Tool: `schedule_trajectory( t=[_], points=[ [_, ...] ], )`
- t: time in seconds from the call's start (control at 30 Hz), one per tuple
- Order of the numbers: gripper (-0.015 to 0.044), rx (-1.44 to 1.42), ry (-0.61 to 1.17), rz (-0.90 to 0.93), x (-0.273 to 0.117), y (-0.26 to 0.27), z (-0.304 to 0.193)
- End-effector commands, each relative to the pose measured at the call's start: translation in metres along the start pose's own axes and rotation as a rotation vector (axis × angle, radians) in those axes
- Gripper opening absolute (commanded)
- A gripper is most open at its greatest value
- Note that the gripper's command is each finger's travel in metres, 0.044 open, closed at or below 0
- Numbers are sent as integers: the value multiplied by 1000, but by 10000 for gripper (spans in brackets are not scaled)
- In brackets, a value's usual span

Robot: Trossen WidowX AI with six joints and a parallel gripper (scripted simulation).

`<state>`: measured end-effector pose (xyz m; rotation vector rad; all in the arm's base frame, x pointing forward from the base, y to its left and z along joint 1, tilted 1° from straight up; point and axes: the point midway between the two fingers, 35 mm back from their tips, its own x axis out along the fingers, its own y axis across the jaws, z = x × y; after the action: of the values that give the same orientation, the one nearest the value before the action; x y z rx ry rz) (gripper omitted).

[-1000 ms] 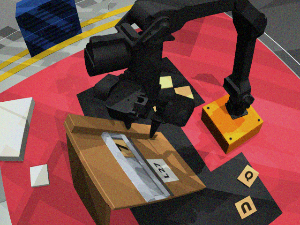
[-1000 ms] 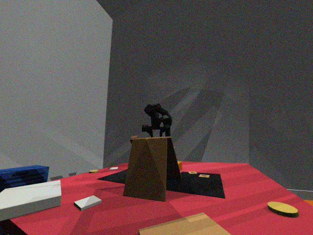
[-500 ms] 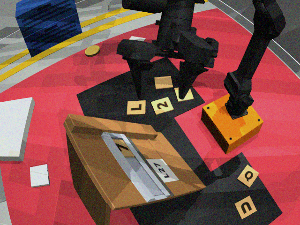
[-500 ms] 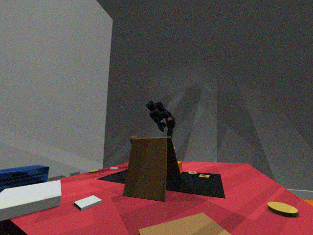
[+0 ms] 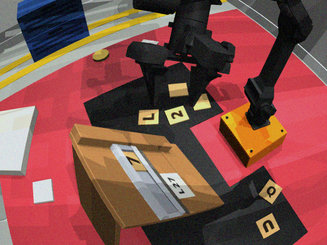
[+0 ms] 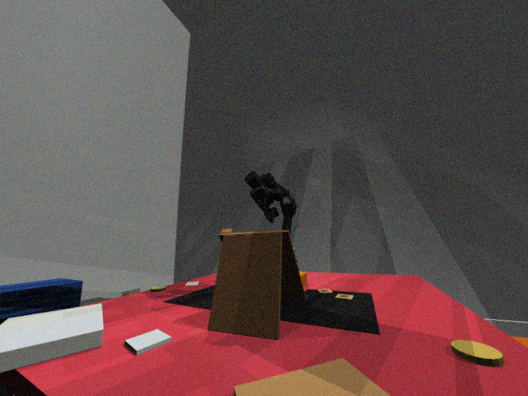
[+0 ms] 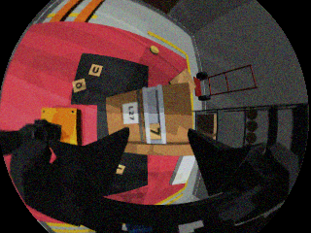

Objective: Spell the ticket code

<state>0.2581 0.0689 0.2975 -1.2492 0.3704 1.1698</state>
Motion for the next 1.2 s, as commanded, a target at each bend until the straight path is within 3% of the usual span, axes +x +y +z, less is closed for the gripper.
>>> schedule_trajectory(
  t=[0.0, 0.33, 0.57, 0.93, 1.17],
  points=[
    [340, 226, 91, 47, 23, 9, -44],
    [340, 1112, 465, 83, 73, 95, -192],
    [340, 1689, 740, 46, 88, 194, -253],
    [340, 1741, 767, 40, 88, 206, -258],
    [340, 1741, 768, 41, 113, 223, -269]
  ],
)
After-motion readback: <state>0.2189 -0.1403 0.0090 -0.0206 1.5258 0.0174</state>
